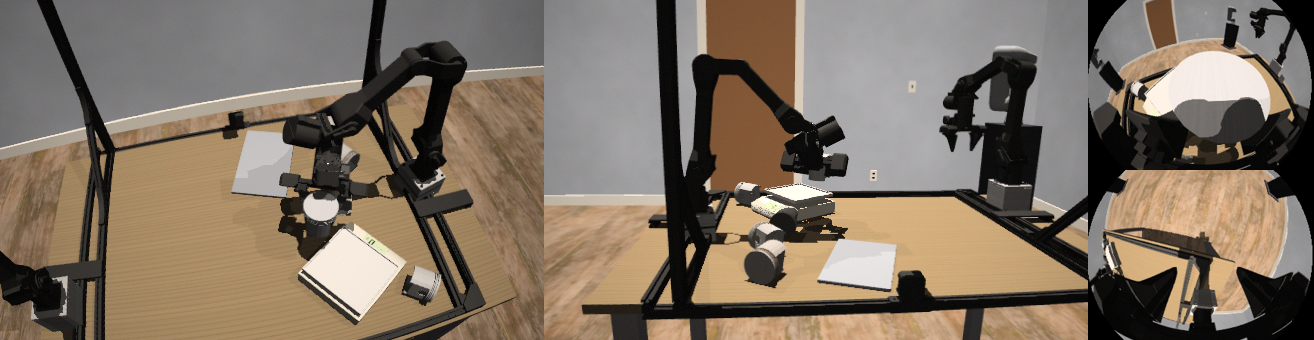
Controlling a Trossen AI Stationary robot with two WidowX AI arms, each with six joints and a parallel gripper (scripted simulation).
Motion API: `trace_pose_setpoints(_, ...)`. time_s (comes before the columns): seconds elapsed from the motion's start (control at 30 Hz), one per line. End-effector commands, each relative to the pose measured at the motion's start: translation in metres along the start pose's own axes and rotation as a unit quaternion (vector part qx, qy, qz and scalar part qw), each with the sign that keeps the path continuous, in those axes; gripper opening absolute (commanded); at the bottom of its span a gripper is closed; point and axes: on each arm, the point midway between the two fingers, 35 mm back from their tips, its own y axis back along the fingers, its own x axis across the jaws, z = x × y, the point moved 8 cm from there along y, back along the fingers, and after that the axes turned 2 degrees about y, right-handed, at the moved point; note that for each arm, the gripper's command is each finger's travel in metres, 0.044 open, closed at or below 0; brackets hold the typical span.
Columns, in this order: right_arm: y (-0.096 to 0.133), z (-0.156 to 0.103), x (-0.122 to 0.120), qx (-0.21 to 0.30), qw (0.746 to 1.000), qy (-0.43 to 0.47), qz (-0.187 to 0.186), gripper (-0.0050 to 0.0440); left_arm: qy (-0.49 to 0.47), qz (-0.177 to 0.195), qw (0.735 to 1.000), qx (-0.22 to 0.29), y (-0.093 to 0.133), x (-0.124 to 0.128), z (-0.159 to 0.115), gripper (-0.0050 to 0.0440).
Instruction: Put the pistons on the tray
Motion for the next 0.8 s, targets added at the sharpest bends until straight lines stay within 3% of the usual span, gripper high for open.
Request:
trace_pose_setpoints(0.0, 0.0, 0.0, 0.0, 0.0, 1.0, 0.0, 0.001, 0.044, 0.008, -0.002, 1.0, -0.007, 0.004, 0.016, 0.012, 0.0158)
trace_pose_setpoints(0.6, 0.0, 0.0, 0.0, 0.0, 1.0, 0.0, 0.001, 0.044, 0.008, -0.002, 1.0, -0.006, 0.014, 0.088, 0.045, 0.0158)
trace_pose_setpoints(0.77, 0.0, 0.0, 0.0, 0.0, 1.0, 0.0, 0.001, 0.044, 0.007, -0.001, 1.0, -0.006, 0.011, 0.09, 0.041, 0.0158)
